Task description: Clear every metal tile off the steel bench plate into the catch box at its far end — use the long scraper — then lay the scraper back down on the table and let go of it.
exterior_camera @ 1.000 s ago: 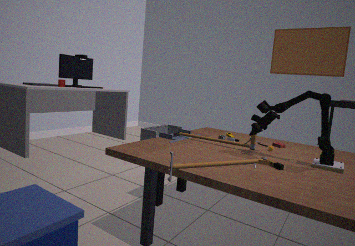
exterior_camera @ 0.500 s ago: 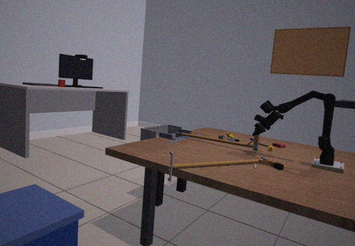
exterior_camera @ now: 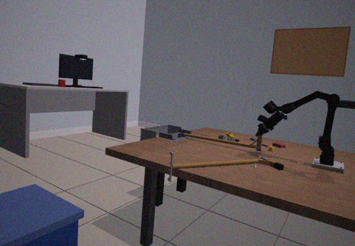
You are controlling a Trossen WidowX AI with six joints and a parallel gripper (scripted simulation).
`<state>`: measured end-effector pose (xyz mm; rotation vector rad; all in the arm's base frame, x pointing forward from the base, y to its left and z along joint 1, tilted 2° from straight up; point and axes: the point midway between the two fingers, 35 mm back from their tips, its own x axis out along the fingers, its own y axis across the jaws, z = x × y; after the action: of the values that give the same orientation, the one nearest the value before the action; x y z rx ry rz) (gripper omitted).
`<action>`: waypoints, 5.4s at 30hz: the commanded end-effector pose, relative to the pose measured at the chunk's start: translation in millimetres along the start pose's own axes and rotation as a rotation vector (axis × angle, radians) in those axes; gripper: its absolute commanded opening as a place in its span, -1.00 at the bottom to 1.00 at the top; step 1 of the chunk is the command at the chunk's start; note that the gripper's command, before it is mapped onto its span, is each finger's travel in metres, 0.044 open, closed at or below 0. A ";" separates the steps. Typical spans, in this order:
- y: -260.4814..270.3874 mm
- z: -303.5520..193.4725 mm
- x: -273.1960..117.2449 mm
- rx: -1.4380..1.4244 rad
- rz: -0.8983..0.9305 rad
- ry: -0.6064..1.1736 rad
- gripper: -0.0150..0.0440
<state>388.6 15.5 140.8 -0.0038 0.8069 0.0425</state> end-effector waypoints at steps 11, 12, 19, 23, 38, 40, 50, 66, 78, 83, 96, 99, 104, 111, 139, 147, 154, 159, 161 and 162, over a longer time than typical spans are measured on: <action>-0.3 -14.6 -14.1 0.002 -0.001 -0.012 -0.49; -0.3 -15.8 -14.8 0.002 -0.001 -0.012 -0.49; -0.3 -23.9 -19.8 0.002 -0.002 -0.012 -0.49; -0.3 -28.7 -22.4 0.002 -0.002 -0.012 -0.49; -0.2 -46.9 -31.7 0.003 -0.002 -0.013 -0.49; -0.1 -49.4 -32.8 0.003 -0.002 -0.013 -0.49; 0.2 -62.0 -38.0 0.003 -0.002 -0.013 -0.49; 0.6 -68.9 -39.1 0.000 0.000 -0.006 -0.49; 0.7 -69.5 -38.8 -0.001 0.001 -0.003 -0.49; 0.7 -69.5 -38.8 -0.001 0.001 -0.003 -0.49; 0.7 -69.7 -38.8 -0.001 0.001 -0.002 -0.49; 0.7 -69.9 -38.8 -0.001 0.001 -0.002 -0.49; 0.7 -70.0 -38.8 -0.001 0.001 -0.001 -0.49; 0.7 -70.0 -38.8 -0.001 0.001 -0.001 -0.49; -0.4 -75.6 -38.1 0.003 -0.002 0.007 -0.49; -0.2 -75.5 -37.8 0.001 -0.001 0.009 -0.14; -0.2 -75.5 -37.8 0.001 -0.001 0.009 0.49; -0.2 -75.2 -38.1 0.001 -0.001 0.009 0.93; -0.2 -72.8 -41.0 0.001 -0.001 0.009 1.00; -0.2 -71.0 -43.1 0.001 -0.001 0.009 1.00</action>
<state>307.1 12.4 115.9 -0.0031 0.8215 0.0412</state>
